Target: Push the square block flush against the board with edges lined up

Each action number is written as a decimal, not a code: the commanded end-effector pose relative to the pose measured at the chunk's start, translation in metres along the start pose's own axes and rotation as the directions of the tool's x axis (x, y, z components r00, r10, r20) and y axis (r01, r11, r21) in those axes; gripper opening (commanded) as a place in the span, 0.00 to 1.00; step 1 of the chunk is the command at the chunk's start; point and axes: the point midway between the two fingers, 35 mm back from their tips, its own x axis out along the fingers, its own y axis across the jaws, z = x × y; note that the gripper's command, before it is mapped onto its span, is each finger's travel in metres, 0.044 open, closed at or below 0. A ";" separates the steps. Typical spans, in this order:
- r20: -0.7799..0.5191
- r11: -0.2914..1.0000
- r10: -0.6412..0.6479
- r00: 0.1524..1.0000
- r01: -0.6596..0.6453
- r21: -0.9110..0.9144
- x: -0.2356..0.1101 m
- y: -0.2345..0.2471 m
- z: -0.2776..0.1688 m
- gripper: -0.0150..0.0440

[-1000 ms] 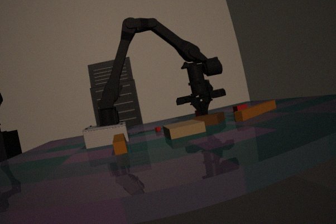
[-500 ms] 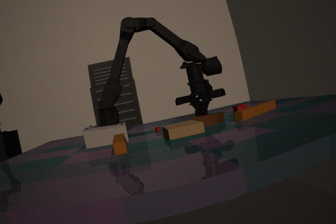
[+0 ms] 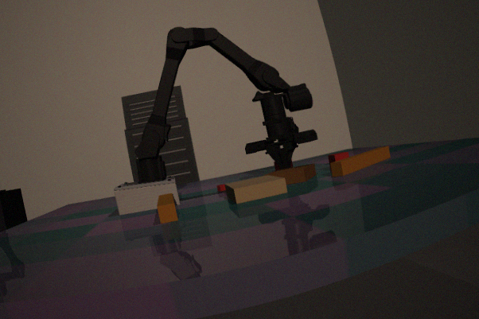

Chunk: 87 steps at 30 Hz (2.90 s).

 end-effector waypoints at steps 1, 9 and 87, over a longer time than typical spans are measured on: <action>-0.016 1.000 0.006 1.000 -0.006 0.004 0.003 0.001 -0.005 0.25; -0.014 1.000 0.006 1.000 -0.006 0.004 0.003 0.000 0.008 0.25; -0.016 0.138 -0.006 1.000 0.017 0.990 -0.054 -0.114 -0.012 0.25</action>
